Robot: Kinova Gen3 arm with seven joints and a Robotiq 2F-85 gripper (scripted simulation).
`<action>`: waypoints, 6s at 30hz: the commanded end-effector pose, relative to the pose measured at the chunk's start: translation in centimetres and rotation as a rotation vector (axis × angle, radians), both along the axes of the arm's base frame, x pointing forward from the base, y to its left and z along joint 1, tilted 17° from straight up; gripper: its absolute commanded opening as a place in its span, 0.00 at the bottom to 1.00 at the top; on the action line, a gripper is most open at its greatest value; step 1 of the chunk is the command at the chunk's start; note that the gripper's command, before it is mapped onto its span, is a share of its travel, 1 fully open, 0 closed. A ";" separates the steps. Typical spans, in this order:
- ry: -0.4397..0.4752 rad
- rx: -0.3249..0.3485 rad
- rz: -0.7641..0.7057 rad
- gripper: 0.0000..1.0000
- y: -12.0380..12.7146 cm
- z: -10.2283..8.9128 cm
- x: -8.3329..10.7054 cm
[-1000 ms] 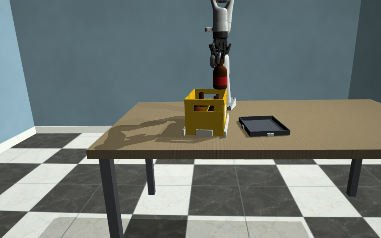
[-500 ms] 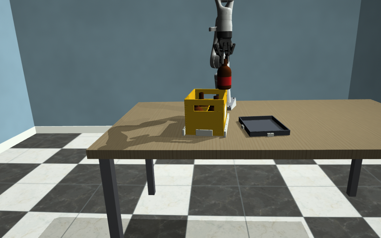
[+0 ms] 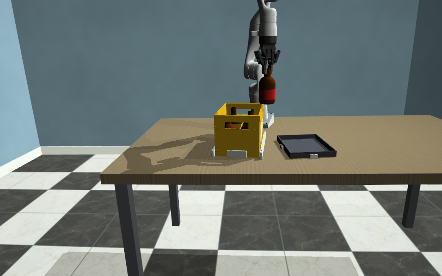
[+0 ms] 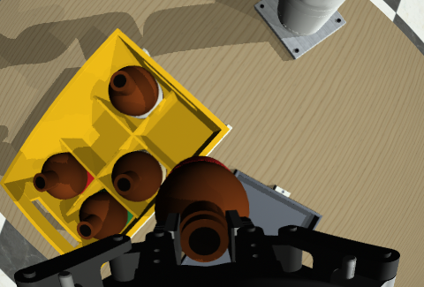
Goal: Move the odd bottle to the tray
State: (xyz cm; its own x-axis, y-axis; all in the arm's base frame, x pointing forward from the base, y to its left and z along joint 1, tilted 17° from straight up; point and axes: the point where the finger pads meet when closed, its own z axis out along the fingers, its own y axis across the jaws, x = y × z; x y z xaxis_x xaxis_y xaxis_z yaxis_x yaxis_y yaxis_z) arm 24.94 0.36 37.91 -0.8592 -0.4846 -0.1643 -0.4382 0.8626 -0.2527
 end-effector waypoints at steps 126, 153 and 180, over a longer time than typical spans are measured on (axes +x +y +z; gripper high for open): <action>0.002 0.002 0.002 0.00 14.2 0.6 10.2; 0.002 0.002 0.002 0.00 14.4 0.6 10.3; 0.002 0.002 0.002 0.00 14.4 0.6 10.3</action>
